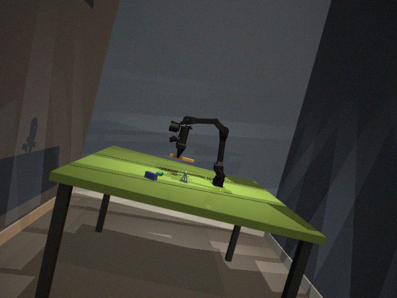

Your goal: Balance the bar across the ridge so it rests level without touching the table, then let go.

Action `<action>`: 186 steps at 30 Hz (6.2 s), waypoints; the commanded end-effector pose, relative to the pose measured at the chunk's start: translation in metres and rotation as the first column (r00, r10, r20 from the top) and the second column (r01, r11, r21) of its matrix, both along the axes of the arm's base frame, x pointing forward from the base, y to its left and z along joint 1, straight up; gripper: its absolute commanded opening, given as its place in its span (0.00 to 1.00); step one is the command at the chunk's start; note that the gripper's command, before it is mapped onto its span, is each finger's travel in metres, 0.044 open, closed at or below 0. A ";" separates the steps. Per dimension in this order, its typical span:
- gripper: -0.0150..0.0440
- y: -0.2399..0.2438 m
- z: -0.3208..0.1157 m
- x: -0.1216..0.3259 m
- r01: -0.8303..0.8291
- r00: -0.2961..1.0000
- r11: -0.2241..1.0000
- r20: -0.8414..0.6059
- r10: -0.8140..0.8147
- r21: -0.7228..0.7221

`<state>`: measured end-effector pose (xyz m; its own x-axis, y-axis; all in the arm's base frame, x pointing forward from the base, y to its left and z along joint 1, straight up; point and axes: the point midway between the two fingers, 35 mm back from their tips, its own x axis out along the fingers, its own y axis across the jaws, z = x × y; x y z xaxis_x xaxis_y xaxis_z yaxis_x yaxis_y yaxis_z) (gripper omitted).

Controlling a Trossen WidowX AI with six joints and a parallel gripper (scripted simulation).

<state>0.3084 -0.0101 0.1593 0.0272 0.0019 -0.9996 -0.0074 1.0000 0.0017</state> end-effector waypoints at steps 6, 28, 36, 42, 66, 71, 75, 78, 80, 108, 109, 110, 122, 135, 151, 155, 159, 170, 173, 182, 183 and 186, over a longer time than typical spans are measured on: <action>0.25 0.034 0.001 -0.001 0.015 1.000 1.000 -0.001 -0.015 0.001; 0.25 0.118 0.001 -0.021 0.050 0.999 0.999 -0.003 -0.050 0.009; 0.25 0.146 0.002 -0.034 0.063 0.998 0.998 -0.004 -0.063 0.011; 0.25 0.157 0.001 -0.040 0.069 0.998 0.998 -0.005 -0.068 0.012; 0.25 0.159 -0.037 -0.039 0.069 0.998 0.998 -0.005 -0.069 0.012; 0.25 0.158 -0.042 -0.040 0.069 0.998 0.998 -0.005 -0.069 0.012; 0.25 0.158 -0.042 -0.039 0.069 0.998 0.998 -0.005 -0.069 0.012; 0.25 0.158 -0.042 -0.040 0.069 0.998 0.998 -0.005 -0.069 0.012; 0.25 0.158 -0.042 -0.040 0.069 0.998 0.998 -0.005 -0.069 0.012; 0.25 0.158 -0.044 -0.040 0.069 0.998 0.998 -0.005 -0.069 0.012; 0.25 0.158 -0.044 -0.040 0.069 0.998 0.998 -0.005 -0.069 0.012; 0.25 0.158 -0.044 -0.040 0.069 0.998 0.998 -0.005 -0.069 0.012; 0.25 0.158 -0.045 -0.040 0.069 0.998 0.998 -0.005 -0.069 0.012; 0.25 0.158 -0.046 -0.040 0.069 0.998 0.998 -0.005 -0.069 0.012; 0.25 0.158 -0.047 -0.040 0.069 0.998 0.998 -0.005 -0.069 0.012; 0.25 0.158 -0.048 -0.040 0.069 0.998 0.998 -0.005 -0.069 0.012; 0.25 0.158 -0.048 -0.040 0.069 0.998 0.998 -0.005 -0.069 0.012; 0.25 0.158 -0.049 -0.040 0.069 0.998 0.998 -0.005 -0.069 0.012; 0.25 0.158 -0.049 -0.040 0.069 0.998 0.998 -0.005 -0.069 0.012; 0.25 0.158 -0.050 -0.040 0.069 0.998 0.998 -0.005 -0.069 0.012; 0.25 0.158 -0.050 -0.040 0.069 0.998 0.998 -0.005 -0.069 0.012; 0.25 0.158 -0.050 -0.040 0.069 0.998 0.998 -0.005 -0.069 0.012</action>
